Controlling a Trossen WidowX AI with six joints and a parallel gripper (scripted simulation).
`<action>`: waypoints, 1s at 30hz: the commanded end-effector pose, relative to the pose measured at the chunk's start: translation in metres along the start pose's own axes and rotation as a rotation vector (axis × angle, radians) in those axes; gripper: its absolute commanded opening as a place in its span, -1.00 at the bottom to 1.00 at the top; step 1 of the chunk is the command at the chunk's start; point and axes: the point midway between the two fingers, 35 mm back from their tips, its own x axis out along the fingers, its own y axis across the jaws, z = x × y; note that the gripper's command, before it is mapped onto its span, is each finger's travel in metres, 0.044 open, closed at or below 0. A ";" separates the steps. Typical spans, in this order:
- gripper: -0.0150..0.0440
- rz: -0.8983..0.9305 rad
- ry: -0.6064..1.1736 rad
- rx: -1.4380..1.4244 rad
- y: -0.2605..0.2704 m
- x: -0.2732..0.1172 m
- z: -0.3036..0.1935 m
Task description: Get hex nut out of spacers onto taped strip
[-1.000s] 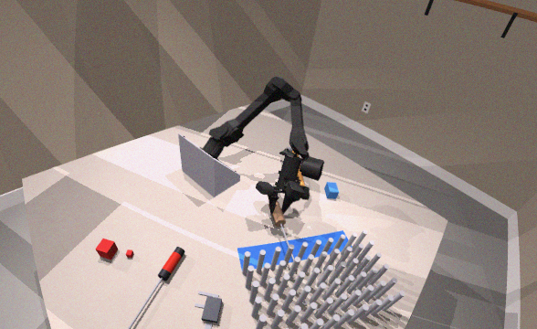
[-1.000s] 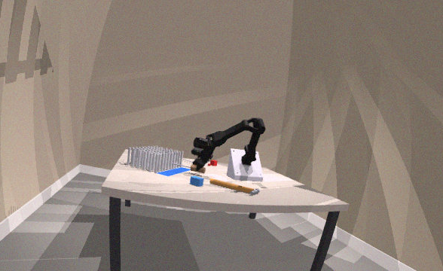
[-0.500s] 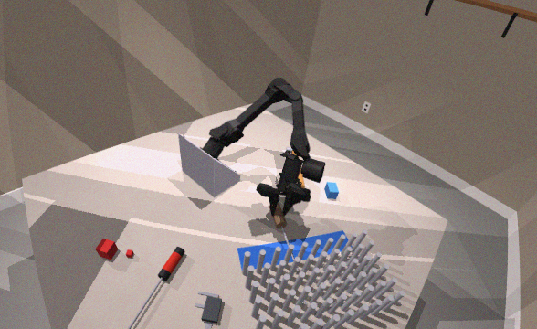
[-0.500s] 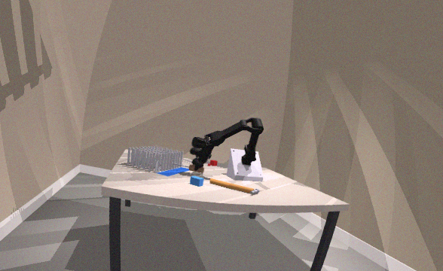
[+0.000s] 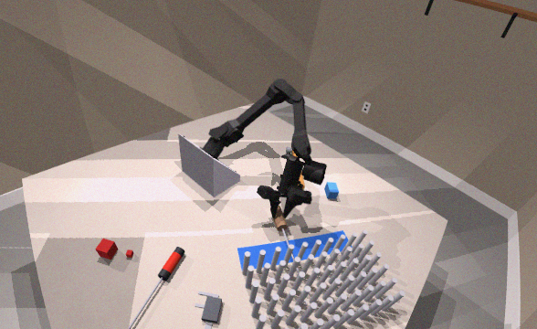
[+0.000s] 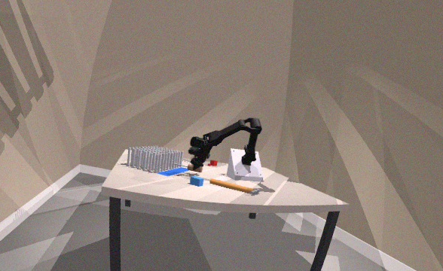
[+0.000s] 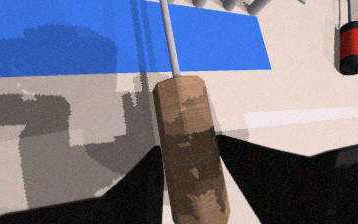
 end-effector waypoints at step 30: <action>-0.49 0.005 -0.006 -0.007 0.002 0.008 0.023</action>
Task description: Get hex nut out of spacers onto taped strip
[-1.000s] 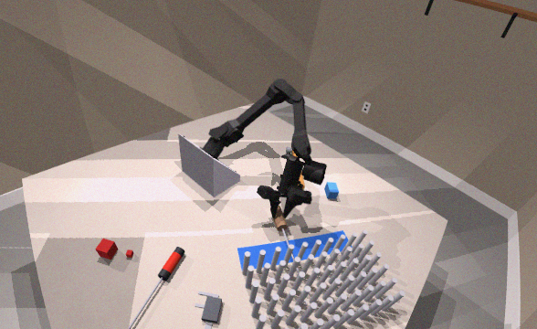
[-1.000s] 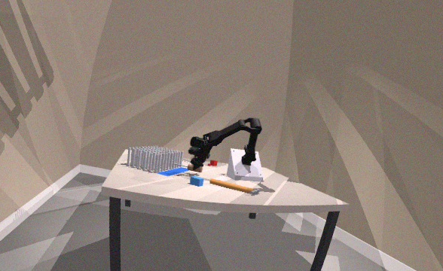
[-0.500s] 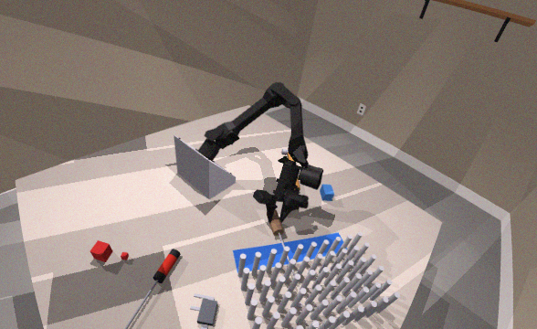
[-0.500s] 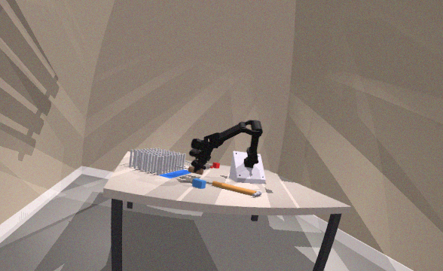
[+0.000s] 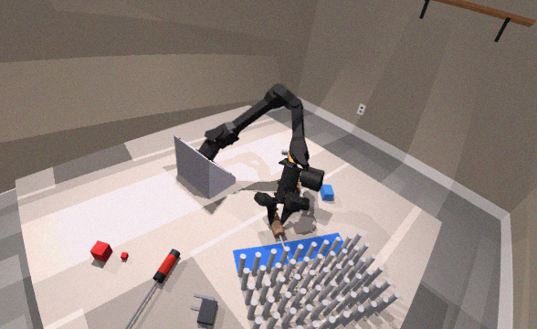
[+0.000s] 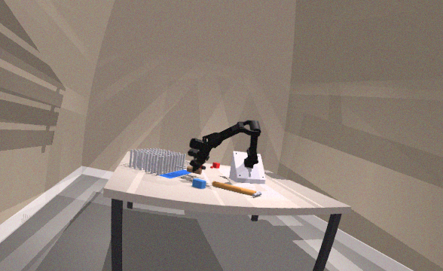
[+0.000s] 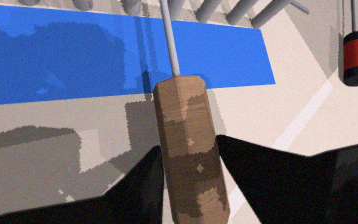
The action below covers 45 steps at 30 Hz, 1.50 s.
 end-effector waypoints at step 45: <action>-0.49 0.004 -0.006 -0.006 0.001 0.013 0.032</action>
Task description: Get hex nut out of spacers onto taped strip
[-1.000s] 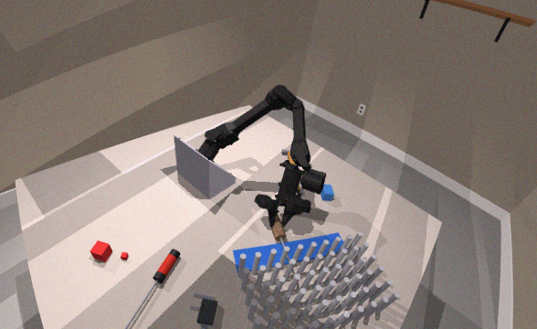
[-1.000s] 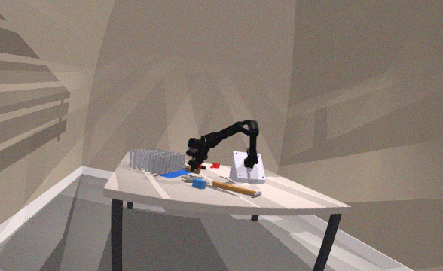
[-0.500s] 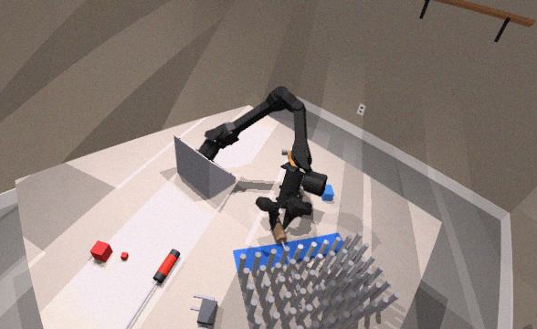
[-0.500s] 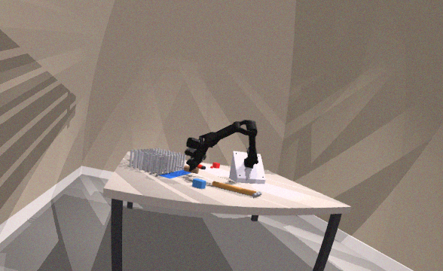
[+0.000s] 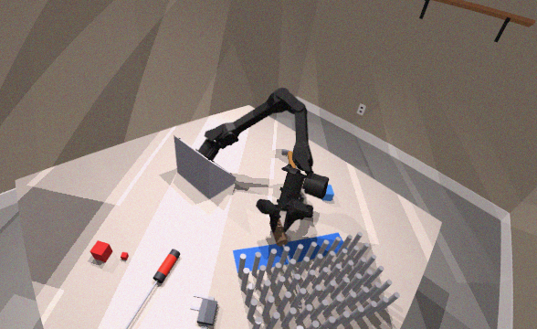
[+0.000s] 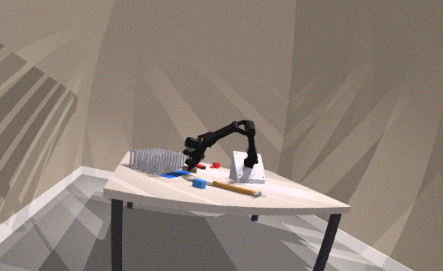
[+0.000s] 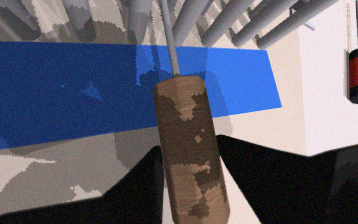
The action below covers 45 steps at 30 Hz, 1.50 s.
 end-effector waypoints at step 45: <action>-0.49 0.001 -0.002 0.000 0.002 0.025 0.012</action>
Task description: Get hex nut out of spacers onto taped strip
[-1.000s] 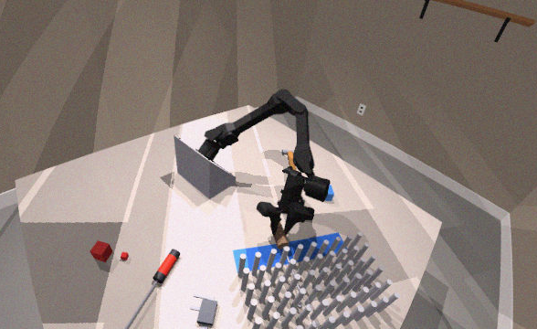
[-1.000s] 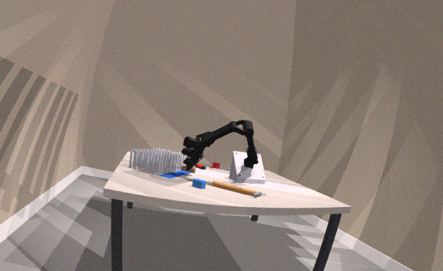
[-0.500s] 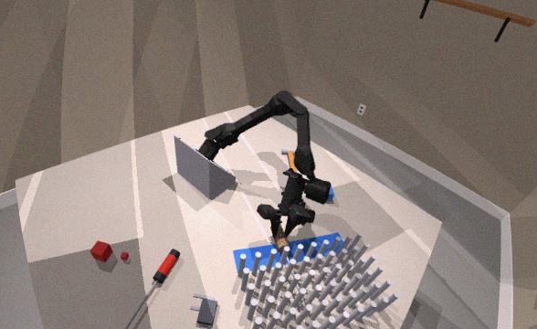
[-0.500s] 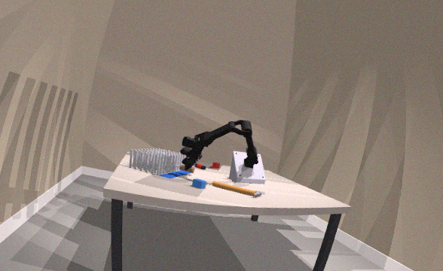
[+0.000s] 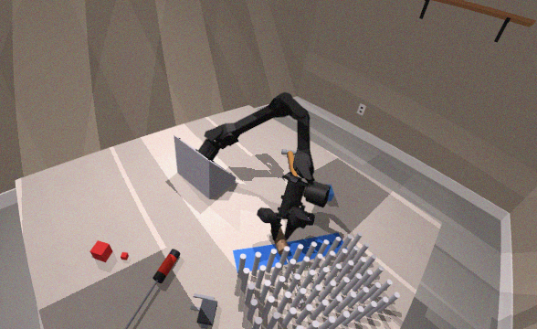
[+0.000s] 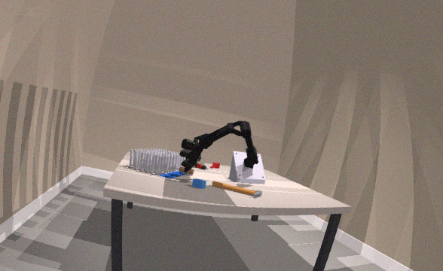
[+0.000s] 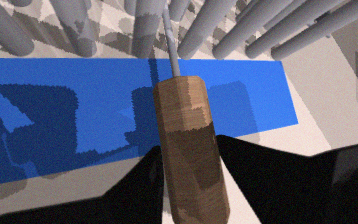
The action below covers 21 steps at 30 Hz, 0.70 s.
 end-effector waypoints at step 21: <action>-0.49 -0.007 0.006 0.007 -0.004 0.009 -0.001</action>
